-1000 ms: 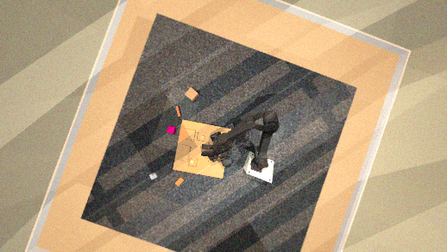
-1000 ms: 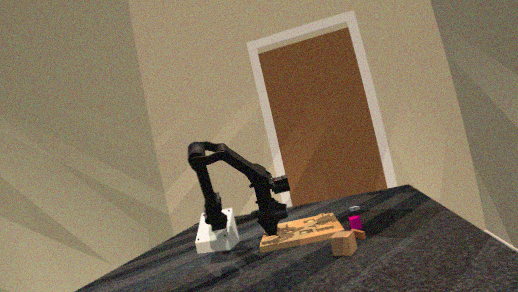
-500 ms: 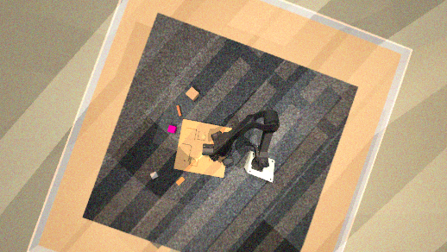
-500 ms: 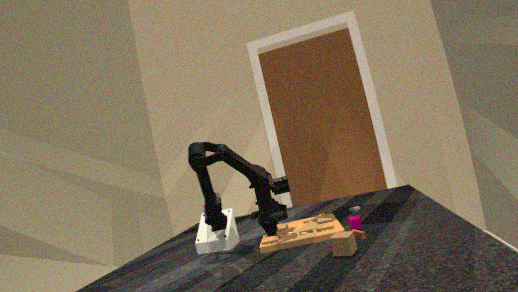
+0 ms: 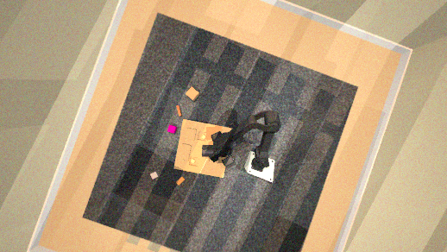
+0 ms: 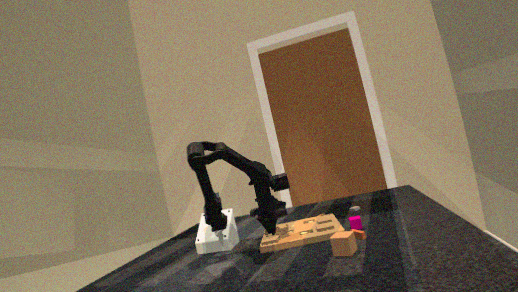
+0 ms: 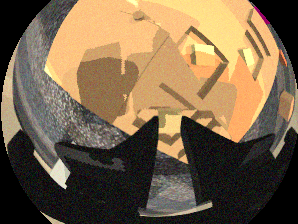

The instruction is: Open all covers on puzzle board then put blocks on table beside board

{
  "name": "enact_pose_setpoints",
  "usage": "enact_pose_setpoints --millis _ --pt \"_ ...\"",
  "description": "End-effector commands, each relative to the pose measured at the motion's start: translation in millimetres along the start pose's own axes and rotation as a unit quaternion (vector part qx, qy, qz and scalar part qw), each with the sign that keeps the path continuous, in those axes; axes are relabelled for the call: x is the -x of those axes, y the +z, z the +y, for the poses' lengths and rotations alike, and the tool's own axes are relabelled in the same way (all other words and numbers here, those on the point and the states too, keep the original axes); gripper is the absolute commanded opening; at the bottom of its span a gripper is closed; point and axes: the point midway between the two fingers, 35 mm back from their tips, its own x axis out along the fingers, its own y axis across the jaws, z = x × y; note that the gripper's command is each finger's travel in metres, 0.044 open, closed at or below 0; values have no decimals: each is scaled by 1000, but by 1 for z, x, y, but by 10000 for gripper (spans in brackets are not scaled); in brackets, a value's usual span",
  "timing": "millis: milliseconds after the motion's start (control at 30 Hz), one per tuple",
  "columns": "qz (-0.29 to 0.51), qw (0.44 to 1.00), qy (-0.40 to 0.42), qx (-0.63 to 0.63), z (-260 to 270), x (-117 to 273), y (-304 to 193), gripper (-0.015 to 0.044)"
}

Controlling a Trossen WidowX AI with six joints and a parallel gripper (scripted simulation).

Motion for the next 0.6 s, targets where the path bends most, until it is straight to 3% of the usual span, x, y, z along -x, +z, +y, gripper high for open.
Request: enact_pose_setpoints --millis 0,567 --pt "-3 1000 1 -4 -1 6 1 80" --pt "-2 1000 0 -2 -1 28 1 80"
